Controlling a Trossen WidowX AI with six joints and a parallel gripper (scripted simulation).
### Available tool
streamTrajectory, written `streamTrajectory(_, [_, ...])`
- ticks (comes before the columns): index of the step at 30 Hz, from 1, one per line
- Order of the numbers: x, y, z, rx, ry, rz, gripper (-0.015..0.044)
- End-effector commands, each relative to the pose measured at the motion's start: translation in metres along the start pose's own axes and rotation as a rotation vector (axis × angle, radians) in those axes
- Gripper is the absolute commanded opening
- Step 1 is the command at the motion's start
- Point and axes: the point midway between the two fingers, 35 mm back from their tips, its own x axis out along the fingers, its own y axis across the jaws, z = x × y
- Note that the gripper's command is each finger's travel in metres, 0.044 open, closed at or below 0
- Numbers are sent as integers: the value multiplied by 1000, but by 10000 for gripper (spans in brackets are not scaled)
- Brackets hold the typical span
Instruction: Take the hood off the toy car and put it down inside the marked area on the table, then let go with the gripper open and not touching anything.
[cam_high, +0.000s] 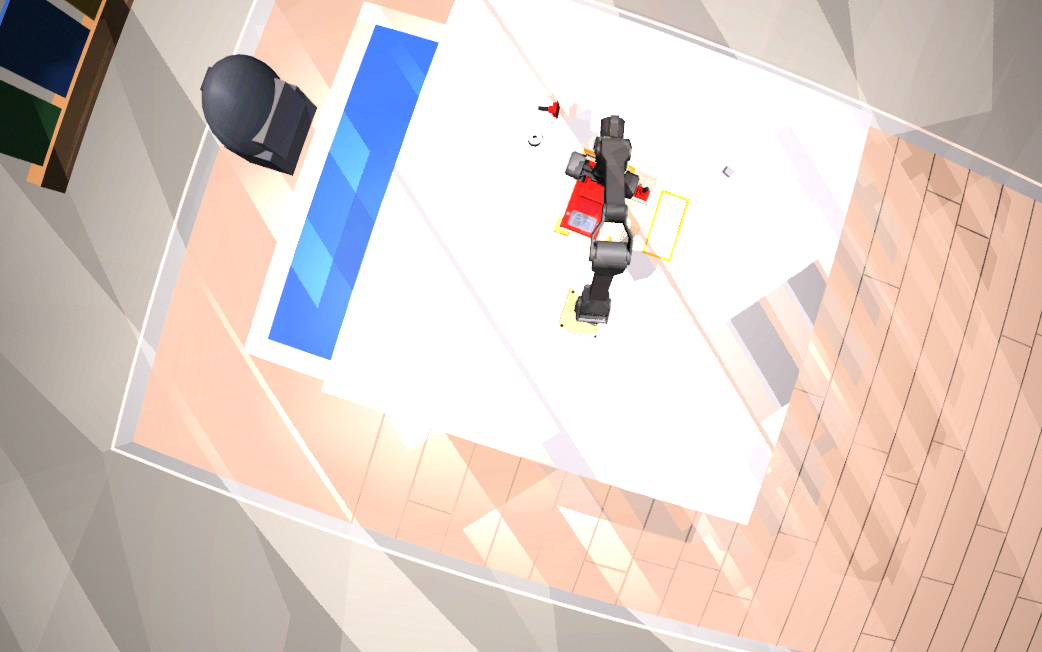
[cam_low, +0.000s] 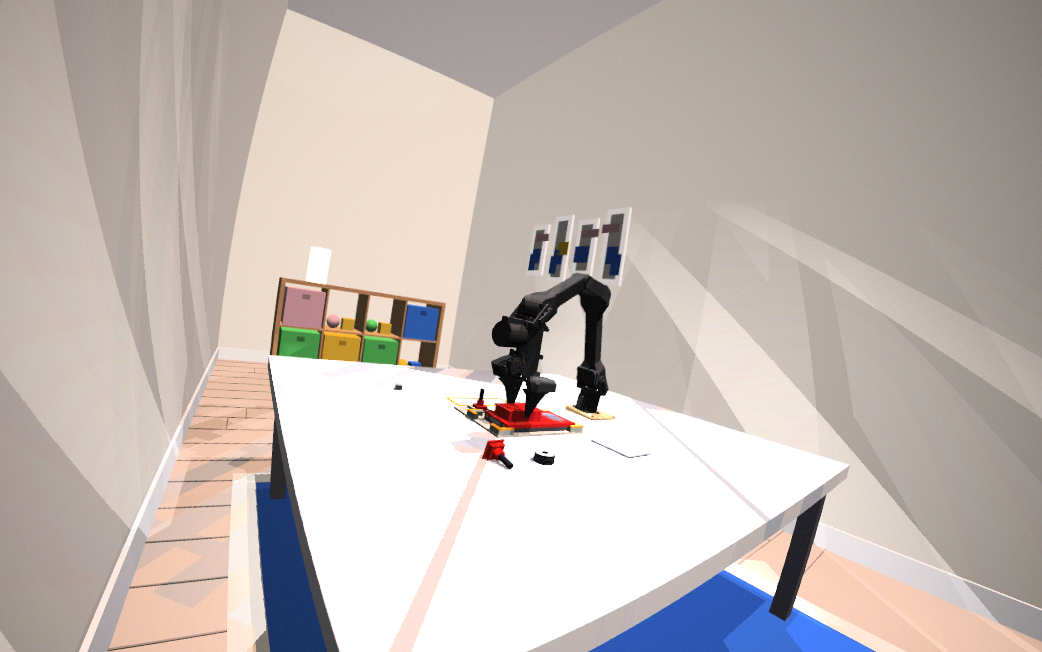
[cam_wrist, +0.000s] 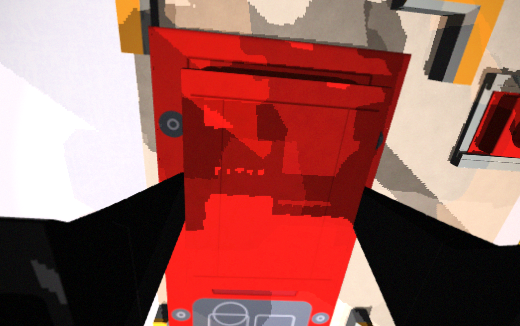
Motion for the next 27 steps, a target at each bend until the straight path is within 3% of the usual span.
streamTrajectory(1, [0, 0, 0, 0, -1, -1, 282])
streamTrajectory(13, [-6, 0, 0, 0, -1, -1, 0])
streamTrajectory(27, [-15, 0, 0, 0, -1, 0, 0])
